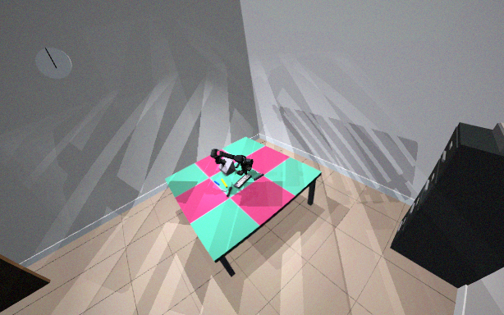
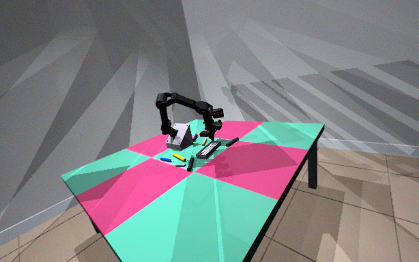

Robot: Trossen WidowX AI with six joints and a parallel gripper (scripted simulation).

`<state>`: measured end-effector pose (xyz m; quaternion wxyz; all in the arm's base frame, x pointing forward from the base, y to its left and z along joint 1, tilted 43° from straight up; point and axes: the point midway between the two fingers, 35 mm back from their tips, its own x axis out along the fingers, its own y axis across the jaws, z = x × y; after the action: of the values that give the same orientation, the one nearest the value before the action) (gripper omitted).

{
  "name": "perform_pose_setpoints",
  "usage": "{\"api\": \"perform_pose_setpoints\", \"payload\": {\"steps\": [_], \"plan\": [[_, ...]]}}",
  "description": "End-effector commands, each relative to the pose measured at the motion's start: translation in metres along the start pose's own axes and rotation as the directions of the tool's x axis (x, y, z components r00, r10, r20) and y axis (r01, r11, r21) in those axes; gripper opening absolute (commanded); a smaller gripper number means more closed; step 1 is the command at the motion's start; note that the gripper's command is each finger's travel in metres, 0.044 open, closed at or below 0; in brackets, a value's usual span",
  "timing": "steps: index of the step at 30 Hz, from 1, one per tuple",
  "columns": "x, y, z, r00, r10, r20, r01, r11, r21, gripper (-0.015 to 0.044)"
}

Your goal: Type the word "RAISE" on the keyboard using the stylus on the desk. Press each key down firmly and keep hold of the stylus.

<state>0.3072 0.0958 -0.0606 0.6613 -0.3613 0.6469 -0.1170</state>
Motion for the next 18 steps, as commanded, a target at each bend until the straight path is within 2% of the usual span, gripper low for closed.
{"api": "perform_pose_setpoints", "payload": {"steps": [1, 9, 14, 18], "plan": [[0.0, 0.003, 0.001, 0.999, -0.042, -0.014, 0.042, 0.999, -0.021, 0.0], [0.0, 0.0, 0.001, 0.999, -0.042, -0.014, 0.041, 0.999, -0.021, 0.0], [-0.002, -0.064, 0.003, 0.999, -0.045, -0.014, 0.045, 0.999, -0.021, 0.0], [-0.002, -0.067, 0.002, 0.999, -0.046, -0.014, 0.046, 0.999, -0.021, 0.0]]}}
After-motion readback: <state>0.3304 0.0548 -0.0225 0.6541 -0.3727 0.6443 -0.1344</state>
